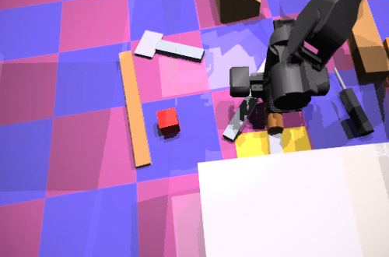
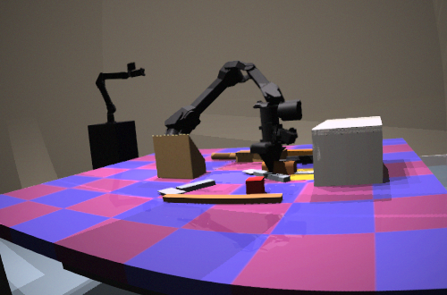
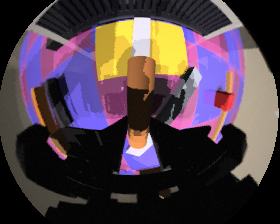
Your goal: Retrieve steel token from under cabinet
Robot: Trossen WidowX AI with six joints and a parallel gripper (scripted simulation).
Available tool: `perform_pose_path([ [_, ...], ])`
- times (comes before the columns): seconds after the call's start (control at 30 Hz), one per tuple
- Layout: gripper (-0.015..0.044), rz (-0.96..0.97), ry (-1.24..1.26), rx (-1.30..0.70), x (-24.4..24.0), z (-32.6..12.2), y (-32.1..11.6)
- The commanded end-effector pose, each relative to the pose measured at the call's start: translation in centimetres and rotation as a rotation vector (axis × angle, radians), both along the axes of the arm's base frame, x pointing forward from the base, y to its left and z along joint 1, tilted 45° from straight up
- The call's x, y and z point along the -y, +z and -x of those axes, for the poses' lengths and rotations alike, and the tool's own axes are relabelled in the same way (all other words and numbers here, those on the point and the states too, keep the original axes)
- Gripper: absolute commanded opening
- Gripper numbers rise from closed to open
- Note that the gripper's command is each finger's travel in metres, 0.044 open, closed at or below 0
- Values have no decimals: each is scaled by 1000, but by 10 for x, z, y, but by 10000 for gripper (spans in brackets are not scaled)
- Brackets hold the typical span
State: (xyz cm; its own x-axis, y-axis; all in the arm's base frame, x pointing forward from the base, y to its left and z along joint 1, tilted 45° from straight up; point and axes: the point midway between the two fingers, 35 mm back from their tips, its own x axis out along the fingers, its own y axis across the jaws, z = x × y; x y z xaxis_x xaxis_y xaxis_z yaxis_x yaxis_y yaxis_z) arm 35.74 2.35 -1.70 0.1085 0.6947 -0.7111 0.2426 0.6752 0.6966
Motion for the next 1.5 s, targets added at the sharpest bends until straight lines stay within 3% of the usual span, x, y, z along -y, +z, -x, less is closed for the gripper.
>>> perform_pose_path([
  [0.0, 0, 0, -2, -7, -2, 6, 0],
  [1.47, 0, -1, -2, -10, -15, 50, 5],
])
